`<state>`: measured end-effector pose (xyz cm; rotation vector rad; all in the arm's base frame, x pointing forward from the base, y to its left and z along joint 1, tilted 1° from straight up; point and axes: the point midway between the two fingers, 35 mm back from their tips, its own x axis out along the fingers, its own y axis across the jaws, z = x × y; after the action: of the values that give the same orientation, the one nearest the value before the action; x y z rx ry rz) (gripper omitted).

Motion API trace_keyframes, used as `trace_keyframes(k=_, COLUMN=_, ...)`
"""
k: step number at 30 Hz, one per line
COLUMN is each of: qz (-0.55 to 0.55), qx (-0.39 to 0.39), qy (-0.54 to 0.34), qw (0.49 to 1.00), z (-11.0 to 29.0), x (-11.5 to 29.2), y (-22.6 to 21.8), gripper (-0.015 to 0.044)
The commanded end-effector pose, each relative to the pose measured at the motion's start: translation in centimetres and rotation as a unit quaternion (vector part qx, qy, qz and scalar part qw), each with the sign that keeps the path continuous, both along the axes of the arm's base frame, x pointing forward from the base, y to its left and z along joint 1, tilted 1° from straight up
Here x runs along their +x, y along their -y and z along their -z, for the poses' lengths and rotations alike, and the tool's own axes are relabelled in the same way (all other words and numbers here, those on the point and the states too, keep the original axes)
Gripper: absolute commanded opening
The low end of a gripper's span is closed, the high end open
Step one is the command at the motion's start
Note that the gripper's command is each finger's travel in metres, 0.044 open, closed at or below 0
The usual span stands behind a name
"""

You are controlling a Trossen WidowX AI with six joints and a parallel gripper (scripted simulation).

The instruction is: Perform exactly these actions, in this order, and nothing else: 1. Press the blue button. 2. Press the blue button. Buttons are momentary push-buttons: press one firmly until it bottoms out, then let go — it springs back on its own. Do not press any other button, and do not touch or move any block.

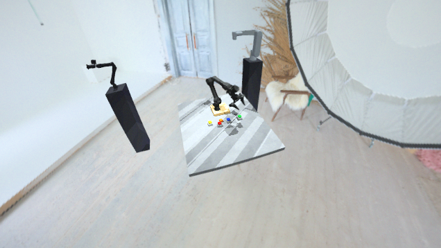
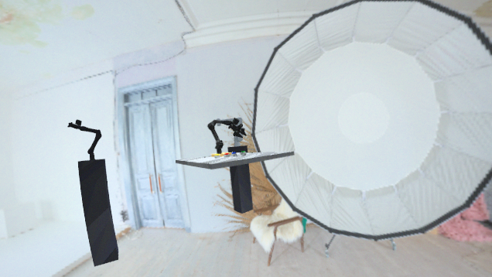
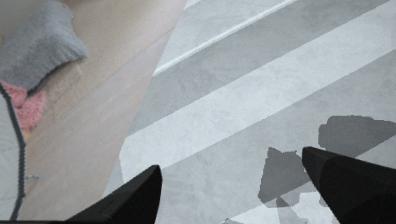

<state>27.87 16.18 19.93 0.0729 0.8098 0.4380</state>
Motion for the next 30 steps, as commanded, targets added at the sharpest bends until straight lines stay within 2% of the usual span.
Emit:
trace_keyframes(k=1, qz=0.093, qx=-0.109, qy=-0.206, qw=0.968, z=5.2, x=-1.9, y=6.4, gripper=0.04)
trace_keyframes(k=6, qz=0.139, qx=-0.166, qy=-0.34, qw=0.915, z=6.7, x=-4.7, y=10.2, gripper=0.04)
trace_keyframes(k=17, qz=0.142, qx=-0.169, qy=-0.348, qw=0.911, z=6.7, x=-4.9, y=10.4, gripper=0.04)
trace_keyframes(k=19, qz=0.142, qx=-0.169, qy=-0.348, qw=0.911, z=7.5, x=-4.8, y=10.4, gripper=0.0348)
trace_keyframes(k=24, qz=0.142, qx=-0.169, qy=-0.348, qw=0.911, z=12.7, x=-4.8, y=10.4, gripper=0.0216)
trace_keyframes(k=30, qz=0.142, qx=-0.169, qy=-0.348, qw=0.911, z=12.9, x=-4.8, y=10.4, gripper=0.0059)
